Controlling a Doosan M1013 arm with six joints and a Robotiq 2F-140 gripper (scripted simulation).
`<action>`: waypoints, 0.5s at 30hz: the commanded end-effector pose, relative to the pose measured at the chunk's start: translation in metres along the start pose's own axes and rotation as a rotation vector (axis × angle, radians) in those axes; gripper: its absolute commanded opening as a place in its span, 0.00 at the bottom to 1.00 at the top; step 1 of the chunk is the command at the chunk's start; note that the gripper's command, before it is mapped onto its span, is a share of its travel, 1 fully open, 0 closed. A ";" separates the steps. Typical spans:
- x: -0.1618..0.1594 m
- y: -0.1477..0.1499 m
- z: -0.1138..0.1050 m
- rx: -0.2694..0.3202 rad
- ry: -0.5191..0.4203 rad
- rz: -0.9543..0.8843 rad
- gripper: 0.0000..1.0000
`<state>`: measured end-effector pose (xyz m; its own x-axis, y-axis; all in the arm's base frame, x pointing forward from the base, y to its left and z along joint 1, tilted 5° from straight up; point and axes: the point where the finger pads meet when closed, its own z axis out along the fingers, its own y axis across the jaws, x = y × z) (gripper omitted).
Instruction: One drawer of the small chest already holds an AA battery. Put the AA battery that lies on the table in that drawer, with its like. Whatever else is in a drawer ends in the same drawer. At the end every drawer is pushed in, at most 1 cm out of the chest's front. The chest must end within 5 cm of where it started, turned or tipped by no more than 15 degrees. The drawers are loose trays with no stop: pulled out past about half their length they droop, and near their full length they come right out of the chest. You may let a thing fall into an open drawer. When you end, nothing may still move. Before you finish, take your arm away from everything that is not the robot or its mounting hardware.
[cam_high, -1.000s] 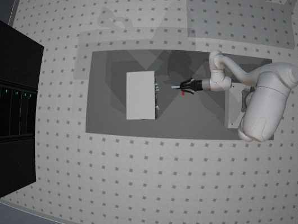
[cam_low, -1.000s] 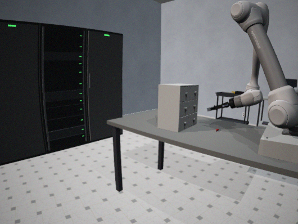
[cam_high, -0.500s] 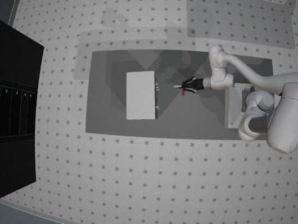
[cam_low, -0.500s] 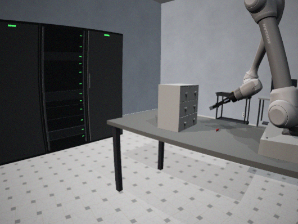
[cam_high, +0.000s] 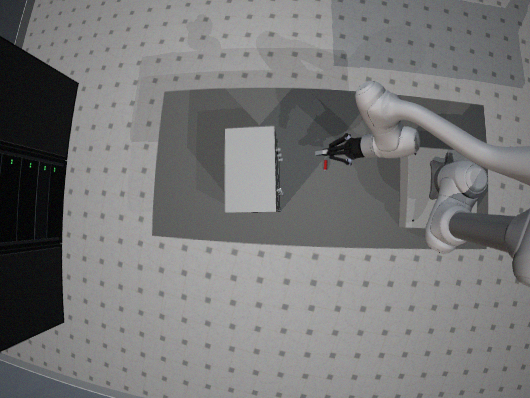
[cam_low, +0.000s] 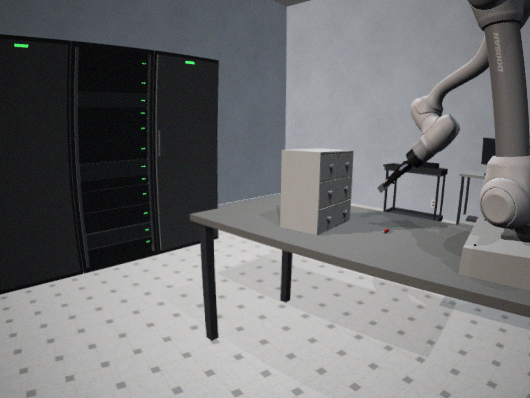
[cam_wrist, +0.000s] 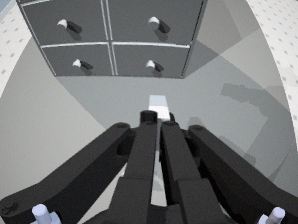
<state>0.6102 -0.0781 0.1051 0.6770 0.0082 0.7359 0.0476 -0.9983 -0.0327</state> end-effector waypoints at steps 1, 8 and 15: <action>0.000 -0.003 -0.005 0.044 -0.088 0.007 0.00; 0.000 -0.002 -0.015 0.045 -0.177 0.005 0.00; 0.000 -0.001 -0.031 0.044 -0.313 0.002 0.00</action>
<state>0.5919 -0.0811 0.1193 0.7556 0.0263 0.6545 0.0647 -0.9973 -0.0347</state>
